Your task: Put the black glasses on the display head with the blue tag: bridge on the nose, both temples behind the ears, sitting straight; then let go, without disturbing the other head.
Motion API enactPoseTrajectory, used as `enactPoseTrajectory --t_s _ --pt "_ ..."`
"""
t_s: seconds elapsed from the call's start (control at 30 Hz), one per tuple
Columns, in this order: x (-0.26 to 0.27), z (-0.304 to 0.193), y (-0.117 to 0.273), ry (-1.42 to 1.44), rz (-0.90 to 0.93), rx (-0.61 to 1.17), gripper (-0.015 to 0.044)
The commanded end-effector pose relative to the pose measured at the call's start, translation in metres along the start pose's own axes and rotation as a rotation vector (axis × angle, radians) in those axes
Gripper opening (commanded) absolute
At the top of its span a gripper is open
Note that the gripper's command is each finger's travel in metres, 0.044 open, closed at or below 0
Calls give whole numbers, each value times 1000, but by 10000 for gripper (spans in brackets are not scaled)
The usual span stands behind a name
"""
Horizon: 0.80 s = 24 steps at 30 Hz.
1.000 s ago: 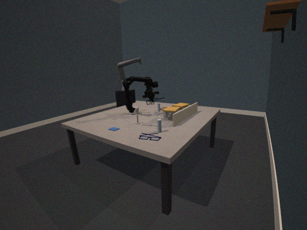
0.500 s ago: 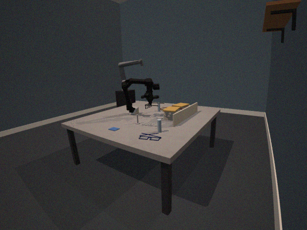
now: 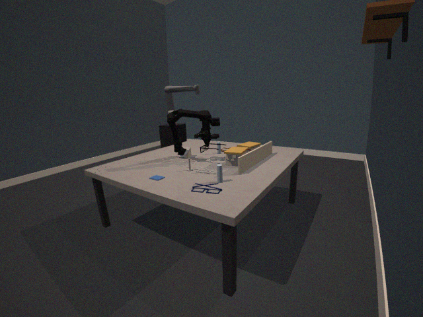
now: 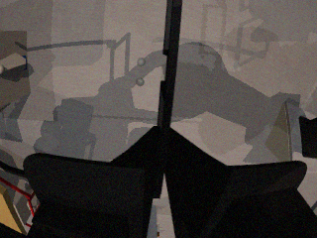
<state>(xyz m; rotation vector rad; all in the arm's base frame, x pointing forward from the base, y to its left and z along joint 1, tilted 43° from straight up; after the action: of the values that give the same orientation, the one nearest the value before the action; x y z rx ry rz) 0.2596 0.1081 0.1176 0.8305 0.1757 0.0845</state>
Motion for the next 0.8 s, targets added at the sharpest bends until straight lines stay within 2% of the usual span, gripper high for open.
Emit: enactPoseTrajectory --t_s 0.0,0.77 --pt "-1 0 -5 4 8 -13 0" --pt "-1 1 -34 4 9 -15 0"
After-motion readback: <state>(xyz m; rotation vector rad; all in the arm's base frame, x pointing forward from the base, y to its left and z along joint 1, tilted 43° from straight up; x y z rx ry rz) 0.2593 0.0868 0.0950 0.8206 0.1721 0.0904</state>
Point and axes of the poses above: the point midway between the two fingers, 35 mm back from their tips, its own y axis back along the fingers, its own x axis across the jaws, z = x × y, the point moved 6 cm from there along y, back along the fingers, and after that the axes turned 3 degrees about y, right-handed, at the moved point
